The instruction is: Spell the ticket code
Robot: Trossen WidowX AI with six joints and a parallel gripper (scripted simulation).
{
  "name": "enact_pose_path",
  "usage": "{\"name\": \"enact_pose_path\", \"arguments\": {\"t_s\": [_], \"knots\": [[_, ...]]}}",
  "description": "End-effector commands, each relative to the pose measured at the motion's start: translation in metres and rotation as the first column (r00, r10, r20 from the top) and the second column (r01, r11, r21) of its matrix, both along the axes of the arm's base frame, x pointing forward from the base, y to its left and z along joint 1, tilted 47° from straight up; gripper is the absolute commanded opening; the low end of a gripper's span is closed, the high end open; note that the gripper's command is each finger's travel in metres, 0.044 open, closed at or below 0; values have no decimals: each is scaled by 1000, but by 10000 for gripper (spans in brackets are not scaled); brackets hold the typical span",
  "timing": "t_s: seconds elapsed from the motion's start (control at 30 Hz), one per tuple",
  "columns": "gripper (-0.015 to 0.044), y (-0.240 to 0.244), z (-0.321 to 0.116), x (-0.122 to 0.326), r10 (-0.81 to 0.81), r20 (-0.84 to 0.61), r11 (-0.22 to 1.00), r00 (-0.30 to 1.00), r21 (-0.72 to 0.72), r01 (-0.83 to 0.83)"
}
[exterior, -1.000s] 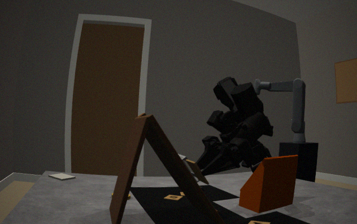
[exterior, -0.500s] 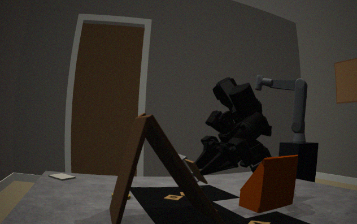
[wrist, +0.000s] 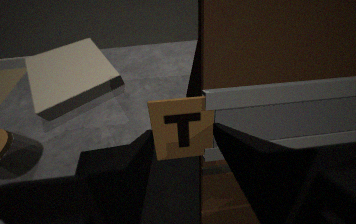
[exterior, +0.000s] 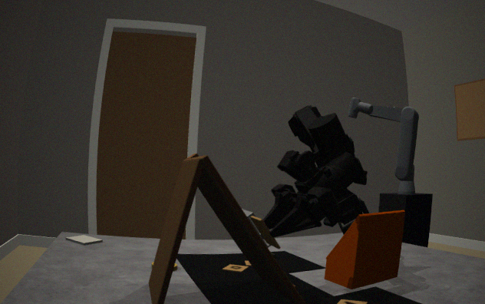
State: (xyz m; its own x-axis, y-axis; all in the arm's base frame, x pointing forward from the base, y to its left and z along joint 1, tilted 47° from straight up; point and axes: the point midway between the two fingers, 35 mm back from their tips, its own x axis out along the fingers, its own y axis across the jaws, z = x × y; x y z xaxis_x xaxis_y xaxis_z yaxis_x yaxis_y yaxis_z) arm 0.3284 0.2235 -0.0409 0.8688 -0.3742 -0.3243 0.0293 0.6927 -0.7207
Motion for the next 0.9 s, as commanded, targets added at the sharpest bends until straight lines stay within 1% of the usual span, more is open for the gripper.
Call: {"name": "enact_pose_path", "arguments": {"t_s": [0.0,0.87], "knots": [[0,-2,3,0,3,-2,1000,1000,0,-3],[0,-11,12,0,3,-2,1000,1000,-1,-3]]}}
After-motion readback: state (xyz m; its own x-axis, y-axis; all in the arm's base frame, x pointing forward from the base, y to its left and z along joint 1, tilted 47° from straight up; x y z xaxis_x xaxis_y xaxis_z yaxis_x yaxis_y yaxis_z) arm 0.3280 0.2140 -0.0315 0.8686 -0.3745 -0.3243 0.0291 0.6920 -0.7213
